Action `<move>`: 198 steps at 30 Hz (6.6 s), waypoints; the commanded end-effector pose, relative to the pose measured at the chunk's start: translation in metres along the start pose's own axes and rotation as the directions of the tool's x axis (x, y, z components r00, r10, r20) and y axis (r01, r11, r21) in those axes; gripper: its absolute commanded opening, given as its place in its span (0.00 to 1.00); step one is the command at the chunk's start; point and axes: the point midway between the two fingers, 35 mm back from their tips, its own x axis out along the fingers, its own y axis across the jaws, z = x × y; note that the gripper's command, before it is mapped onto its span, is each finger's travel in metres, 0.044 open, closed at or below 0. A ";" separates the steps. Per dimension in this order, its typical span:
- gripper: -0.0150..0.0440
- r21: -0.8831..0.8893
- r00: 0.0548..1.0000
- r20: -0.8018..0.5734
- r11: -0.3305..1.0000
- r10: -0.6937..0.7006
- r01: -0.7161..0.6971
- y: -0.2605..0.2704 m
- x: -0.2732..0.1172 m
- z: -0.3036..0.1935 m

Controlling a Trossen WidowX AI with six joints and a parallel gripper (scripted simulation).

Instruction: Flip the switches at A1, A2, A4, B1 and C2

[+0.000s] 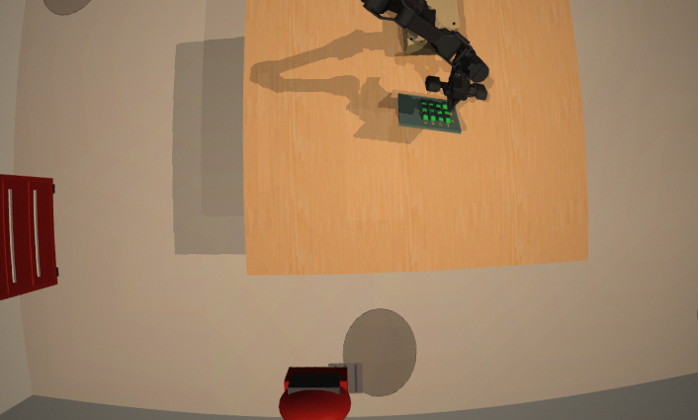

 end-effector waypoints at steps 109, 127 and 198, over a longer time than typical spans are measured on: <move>0.25 -0.013 0.998 -0.056 1.000 0.003 -0.003 -0.024 -0.007 0.018; 0.25 -0.013 0.998 -0.055 1.000 0.001 -0.002 -0.024 0.013 0.017; 0.25 -0.009 0.998 -0.055 1.000 -0.003 0.002 -0.025 0.023 0.017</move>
